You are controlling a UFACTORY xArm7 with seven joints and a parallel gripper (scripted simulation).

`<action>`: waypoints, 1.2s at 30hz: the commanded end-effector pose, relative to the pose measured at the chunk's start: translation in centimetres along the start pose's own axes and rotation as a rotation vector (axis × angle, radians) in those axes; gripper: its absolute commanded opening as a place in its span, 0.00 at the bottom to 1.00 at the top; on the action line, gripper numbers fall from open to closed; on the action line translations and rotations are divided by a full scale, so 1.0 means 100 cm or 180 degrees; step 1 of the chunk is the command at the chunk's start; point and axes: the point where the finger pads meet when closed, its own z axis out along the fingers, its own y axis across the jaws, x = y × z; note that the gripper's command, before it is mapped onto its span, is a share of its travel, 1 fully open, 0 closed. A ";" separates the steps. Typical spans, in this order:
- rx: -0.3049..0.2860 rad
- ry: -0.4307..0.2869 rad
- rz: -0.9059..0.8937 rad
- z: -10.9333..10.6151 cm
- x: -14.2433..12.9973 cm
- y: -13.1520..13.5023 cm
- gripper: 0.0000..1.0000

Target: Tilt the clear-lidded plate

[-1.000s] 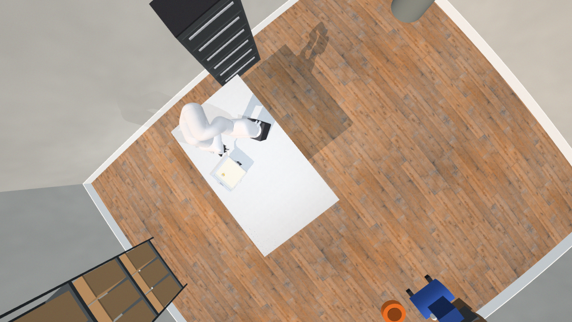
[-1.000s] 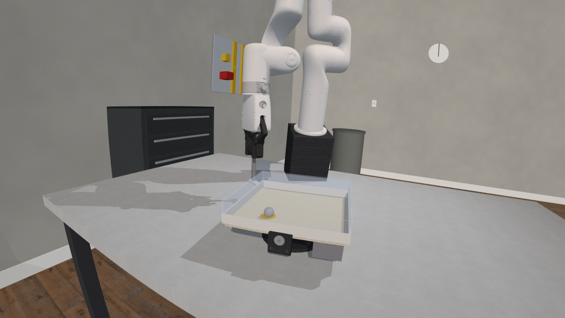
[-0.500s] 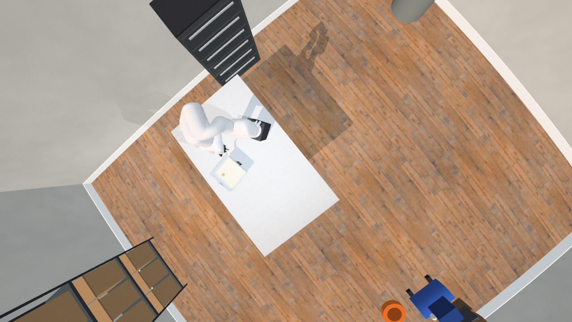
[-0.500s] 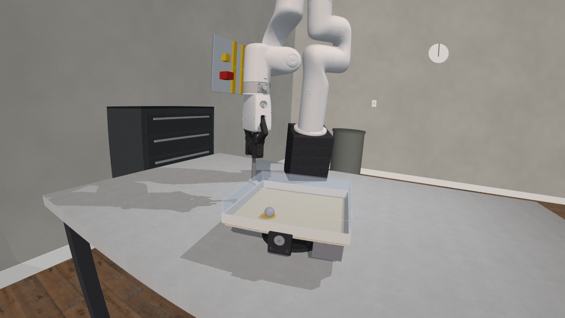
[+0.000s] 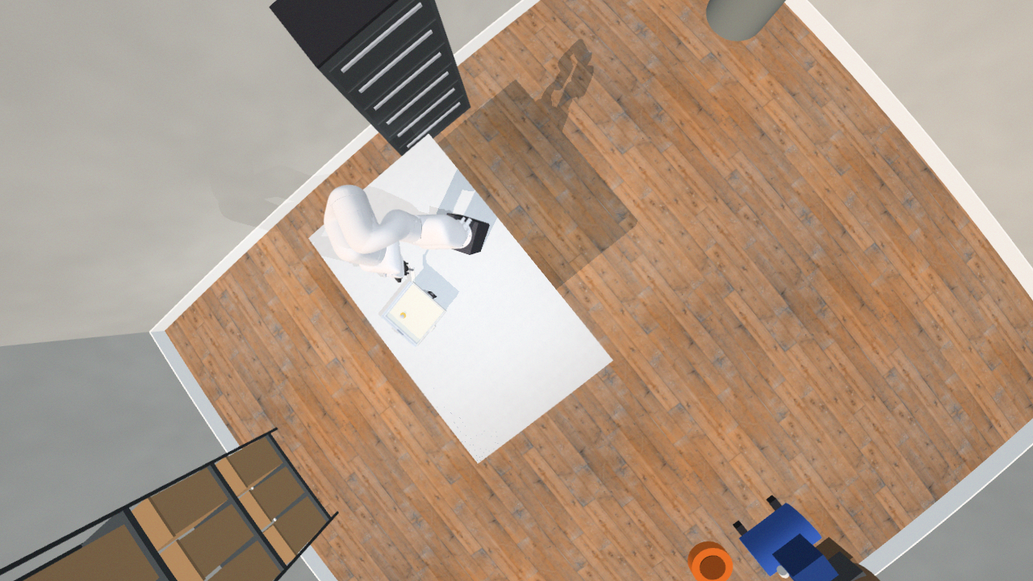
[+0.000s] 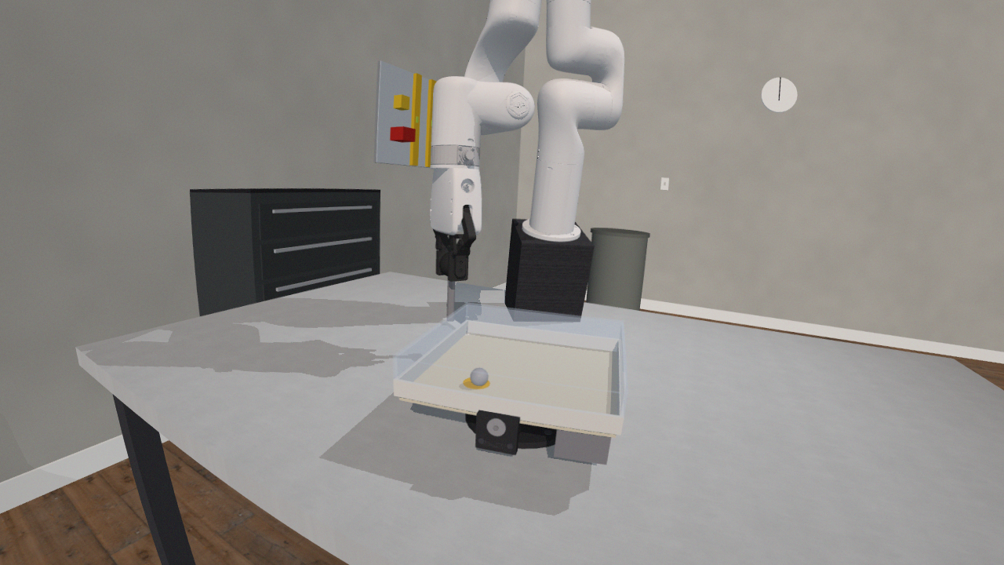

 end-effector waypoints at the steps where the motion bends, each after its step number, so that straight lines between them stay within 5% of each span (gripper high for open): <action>1: 0.0006 0.0016 0.0000 0.000 0.003 -0.001 0.00; 36: 0.0006 0.0016 0.0000 0.003 0.001 0.001 0.00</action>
